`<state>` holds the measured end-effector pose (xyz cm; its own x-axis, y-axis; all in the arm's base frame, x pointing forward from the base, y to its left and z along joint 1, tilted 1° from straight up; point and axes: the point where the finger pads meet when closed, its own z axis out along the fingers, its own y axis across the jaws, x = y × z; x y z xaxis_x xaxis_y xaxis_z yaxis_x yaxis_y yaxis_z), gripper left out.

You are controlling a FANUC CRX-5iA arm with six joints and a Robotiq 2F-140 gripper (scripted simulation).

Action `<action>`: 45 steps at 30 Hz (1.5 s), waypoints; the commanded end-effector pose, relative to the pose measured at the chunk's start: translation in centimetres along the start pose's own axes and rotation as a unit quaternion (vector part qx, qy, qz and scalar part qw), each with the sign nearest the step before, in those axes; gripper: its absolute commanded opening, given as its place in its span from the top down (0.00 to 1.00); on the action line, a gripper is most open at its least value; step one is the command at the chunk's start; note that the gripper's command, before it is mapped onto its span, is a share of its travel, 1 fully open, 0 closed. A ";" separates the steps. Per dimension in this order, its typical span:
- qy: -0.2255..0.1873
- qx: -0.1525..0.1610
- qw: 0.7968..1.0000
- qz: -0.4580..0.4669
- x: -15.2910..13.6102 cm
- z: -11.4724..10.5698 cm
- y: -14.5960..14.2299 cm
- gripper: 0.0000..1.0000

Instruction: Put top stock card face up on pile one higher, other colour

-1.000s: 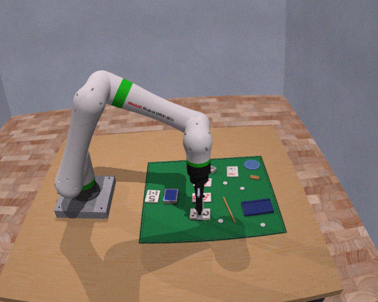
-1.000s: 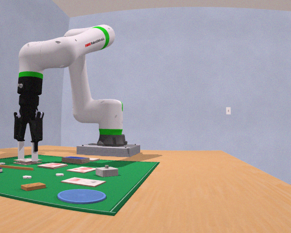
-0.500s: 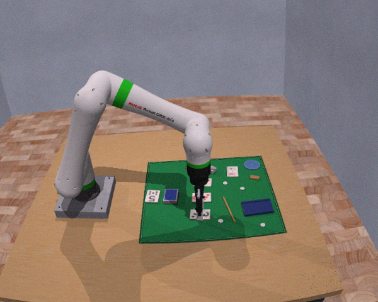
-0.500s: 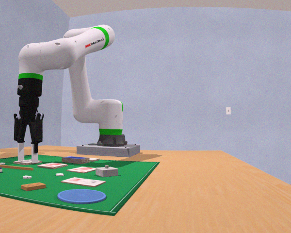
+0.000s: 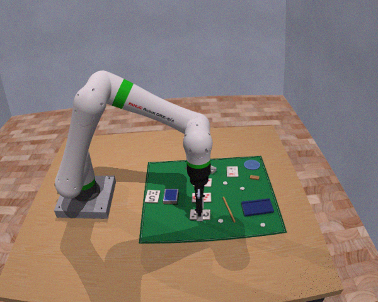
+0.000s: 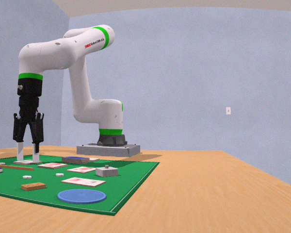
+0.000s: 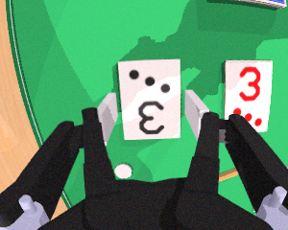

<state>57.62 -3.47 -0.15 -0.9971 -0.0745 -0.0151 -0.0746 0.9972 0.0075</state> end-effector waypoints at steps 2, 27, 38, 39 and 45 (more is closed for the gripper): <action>0.000 0.000 1.000 0.000 0.0 0.0 0.0 0.50; 0.000 0.000 1.000 0.000 0.0 0.0 0.0 0.50; 0.000 0.000 1.000 0.000 0.0 -1.1 0.0 0.50; 0.000 0.000 1.000 0.000 0.0 -1.4 0.0 0.50; 0.000 0.000 1.000 0.000 0.0 -4.0 0.0 0.50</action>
<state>57.55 -3.48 3.25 -0.9971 -0.0746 -0.0144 -0.0748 0.9972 0.0079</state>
